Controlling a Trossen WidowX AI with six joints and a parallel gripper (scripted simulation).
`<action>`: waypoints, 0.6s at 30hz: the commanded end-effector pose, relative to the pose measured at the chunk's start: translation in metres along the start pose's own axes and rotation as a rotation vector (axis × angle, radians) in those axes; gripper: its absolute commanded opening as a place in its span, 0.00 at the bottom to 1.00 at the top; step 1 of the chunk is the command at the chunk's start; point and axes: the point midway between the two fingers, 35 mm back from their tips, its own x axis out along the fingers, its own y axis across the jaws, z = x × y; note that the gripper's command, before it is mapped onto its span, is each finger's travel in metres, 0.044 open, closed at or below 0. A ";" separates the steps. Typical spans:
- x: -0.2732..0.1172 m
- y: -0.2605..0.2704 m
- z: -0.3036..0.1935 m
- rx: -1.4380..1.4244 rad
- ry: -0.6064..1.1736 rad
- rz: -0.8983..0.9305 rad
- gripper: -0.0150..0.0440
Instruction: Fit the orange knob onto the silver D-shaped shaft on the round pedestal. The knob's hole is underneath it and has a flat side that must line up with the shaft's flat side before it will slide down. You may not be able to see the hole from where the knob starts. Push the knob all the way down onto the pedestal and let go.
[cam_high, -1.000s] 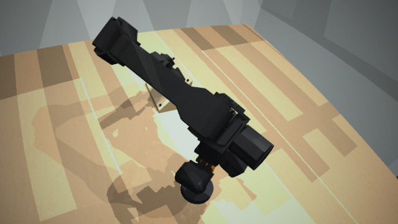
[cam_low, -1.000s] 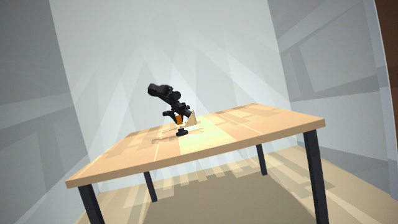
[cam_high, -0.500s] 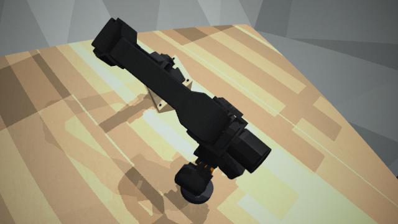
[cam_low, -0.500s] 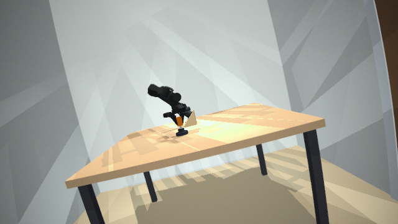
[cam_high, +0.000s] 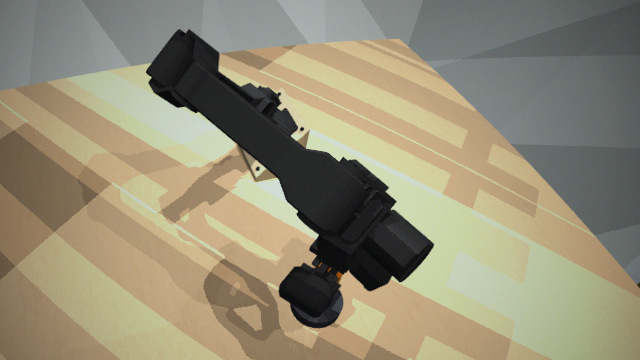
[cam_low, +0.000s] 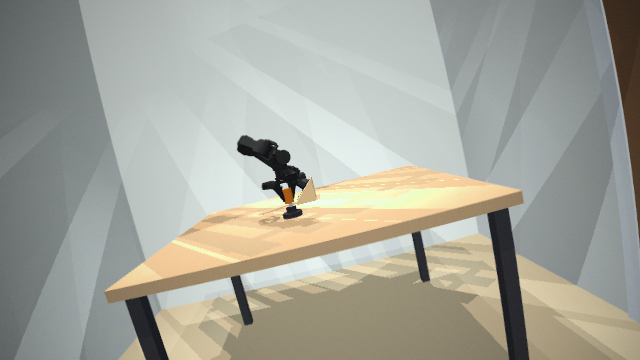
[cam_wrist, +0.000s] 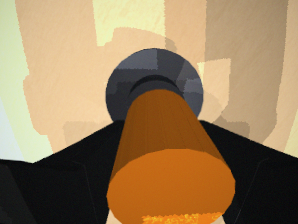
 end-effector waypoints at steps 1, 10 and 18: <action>0.000 0.000 0.000 0.000 -0.002 -0.005 0.25; 0.002 0.000 0.000 0.000 -0.002 -0.005 0.25; 0.007 0.000 -0.001 0.001 -0.002 -0.005 0.25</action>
